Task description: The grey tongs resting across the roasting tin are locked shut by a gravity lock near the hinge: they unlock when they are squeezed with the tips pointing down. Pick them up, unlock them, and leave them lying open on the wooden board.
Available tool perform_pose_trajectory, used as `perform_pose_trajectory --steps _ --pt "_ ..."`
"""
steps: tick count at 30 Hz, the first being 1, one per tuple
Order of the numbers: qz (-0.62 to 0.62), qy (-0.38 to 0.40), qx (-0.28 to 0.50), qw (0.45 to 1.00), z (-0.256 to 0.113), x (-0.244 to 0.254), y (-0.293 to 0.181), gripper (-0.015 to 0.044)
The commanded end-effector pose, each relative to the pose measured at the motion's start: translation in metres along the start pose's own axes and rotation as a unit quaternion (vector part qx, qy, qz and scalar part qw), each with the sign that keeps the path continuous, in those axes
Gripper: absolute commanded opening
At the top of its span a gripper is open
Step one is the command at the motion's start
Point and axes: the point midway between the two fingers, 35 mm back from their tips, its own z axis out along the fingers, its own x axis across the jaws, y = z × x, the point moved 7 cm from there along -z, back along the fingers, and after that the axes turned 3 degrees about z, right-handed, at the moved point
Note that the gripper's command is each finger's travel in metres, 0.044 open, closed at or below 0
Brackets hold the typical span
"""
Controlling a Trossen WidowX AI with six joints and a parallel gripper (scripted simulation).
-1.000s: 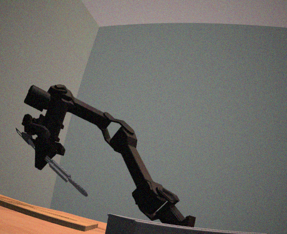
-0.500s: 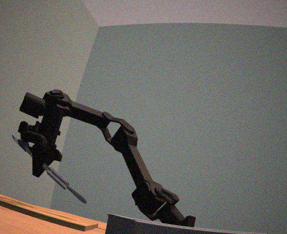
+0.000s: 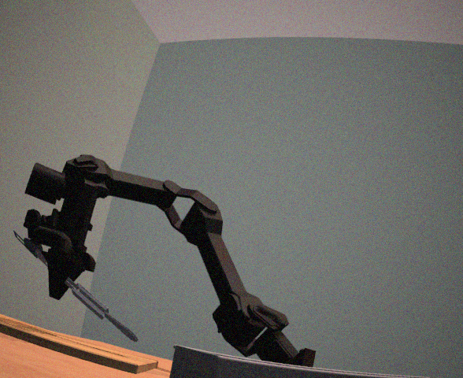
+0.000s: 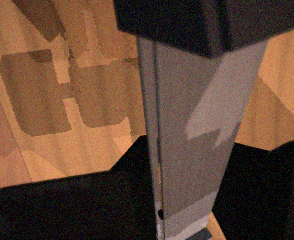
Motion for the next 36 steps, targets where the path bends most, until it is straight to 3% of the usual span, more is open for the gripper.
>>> perform_pose_trajectory --steps 1,24,36 --pt "-0.005 0.0 0.002 1.0 0.006 0.0 -0.001 -0.015" --pt "-0.018 -0.007 0.005 1.0 0.034 -0.003 0.0 -0.015" --pt "-0.016 -0.01 0.007 1.0 0.034 -0.002 0.0 0.0165"
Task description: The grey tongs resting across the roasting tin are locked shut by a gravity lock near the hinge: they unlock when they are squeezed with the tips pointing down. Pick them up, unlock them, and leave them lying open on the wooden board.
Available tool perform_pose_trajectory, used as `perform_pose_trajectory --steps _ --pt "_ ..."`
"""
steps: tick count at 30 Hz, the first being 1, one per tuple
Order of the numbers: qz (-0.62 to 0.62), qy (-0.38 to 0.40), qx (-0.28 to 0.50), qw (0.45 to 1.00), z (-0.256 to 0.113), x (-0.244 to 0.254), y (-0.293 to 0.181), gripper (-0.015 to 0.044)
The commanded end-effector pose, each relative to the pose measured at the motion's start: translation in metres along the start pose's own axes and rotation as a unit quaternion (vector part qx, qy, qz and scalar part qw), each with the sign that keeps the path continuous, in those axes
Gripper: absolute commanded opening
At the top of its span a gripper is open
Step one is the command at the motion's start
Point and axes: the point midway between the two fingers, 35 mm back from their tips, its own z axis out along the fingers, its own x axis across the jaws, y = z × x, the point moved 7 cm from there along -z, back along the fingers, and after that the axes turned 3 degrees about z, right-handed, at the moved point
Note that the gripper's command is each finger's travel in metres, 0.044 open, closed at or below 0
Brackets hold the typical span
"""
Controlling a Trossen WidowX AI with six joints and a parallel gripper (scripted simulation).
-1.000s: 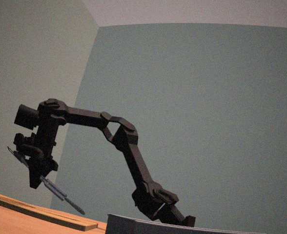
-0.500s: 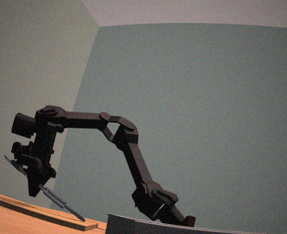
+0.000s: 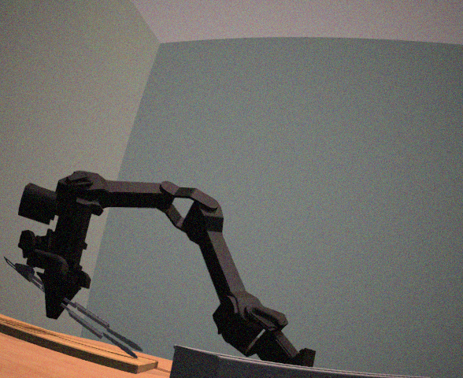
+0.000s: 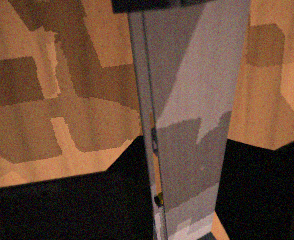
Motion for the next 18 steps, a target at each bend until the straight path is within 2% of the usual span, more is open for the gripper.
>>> perform_pose_trajectory --steps 1,10,18 --pt "0.0 0.0 0.0 1.0 0.0 0.0 0.0 0.0191" --pt "0.0 0.0 0.0 1.0 0.0 0.0 0.0 0.0428" --pt "0.006 0.008 -0.001 1.0 -0.005 -0.011 0.006 0.044"
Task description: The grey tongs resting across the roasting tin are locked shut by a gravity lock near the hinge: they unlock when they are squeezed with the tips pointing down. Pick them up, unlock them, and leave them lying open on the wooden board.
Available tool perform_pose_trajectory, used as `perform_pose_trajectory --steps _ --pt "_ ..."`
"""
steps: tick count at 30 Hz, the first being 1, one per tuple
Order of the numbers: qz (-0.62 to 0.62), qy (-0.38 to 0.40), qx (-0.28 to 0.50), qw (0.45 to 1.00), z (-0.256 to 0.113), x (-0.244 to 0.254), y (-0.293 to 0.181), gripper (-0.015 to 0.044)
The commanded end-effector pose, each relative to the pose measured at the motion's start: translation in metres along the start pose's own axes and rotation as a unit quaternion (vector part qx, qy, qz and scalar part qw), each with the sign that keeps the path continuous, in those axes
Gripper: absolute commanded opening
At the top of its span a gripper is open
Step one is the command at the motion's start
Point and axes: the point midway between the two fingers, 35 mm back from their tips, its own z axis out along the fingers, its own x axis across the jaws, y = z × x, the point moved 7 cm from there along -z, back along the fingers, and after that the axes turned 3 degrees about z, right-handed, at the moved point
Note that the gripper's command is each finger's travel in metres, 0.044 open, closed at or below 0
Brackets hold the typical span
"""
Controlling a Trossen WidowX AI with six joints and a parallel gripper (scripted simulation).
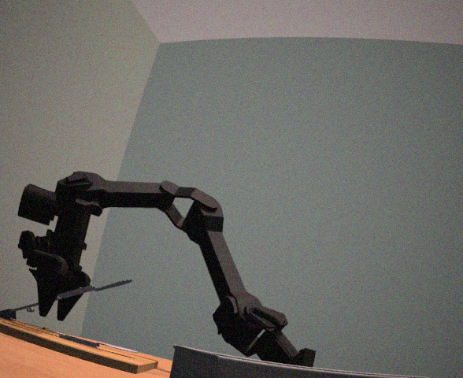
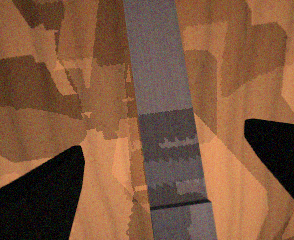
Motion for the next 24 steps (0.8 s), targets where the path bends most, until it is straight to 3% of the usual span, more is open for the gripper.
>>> perform_pose_trajectory --steps 1,13,24 --pt "0.005 0.014 -0.006 1.0 -0.008 -0.011 0.006 0.044" --pt "0.016 0.035 -0.022 0.999 -0.02 -0.036 0.02 0.044" --pt "-0.003 0.0 -0.012 1.0 -0.08 -0.137 0.01 0.044"
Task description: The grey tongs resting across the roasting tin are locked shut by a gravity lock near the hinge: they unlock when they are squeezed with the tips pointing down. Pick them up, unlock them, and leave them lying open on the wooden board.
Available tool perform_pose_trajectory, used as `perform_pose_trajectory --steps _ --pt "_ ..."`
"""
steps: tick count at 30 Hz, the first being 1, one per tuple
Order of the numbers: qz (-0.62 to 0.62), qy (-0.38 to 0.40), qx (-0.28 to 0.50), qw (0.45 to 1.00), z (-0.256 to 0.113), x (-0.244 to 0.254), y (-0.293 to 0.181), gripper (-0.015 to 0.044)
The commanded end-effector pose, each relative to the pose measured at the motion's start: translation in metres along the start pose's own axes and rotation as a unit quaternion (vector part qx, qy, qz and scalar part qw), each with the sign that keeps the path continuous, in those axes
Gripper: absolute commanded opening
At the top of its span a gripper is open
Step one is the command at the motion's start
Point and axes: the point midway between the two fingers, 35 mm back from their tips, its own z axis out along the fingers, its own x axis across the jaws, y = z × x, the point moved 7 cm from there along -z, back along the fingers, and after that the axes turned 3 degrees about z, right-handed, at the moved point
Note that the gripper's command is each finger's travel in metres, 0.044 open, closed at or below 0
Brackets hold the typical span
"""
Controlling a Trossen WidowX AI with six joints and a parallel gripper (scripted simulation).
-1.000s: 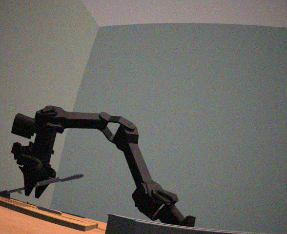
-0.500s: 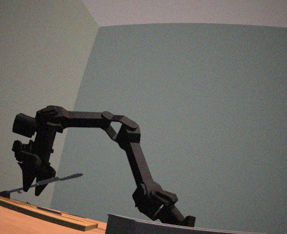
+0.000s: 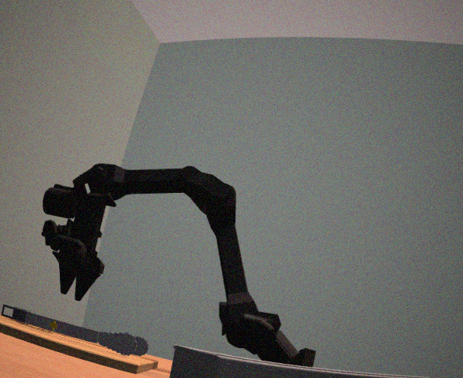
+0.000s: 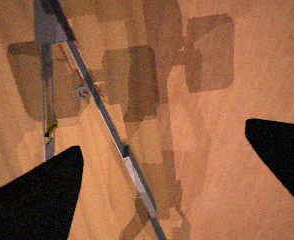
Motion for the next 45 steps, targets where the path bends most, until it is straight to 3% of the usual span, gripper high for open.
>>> perform_pose_trajectory --steps 1,7,14,45 --pt "-0.008 -0.01 -0.011 1.0 -0.032 -0.026 -0.01 0.044" --pt "-0.01 -0.012 -0.012 1.0 -0.039 -0.03 -0.013 0.044" --pt "-0.018 -0.003 -0.025 1.0 -0.073 -0.031 -0.017 0.044" --pt "-0.018 -0.003 -0.025 1.0 -0.073 -0.031 -0.017 0.044"
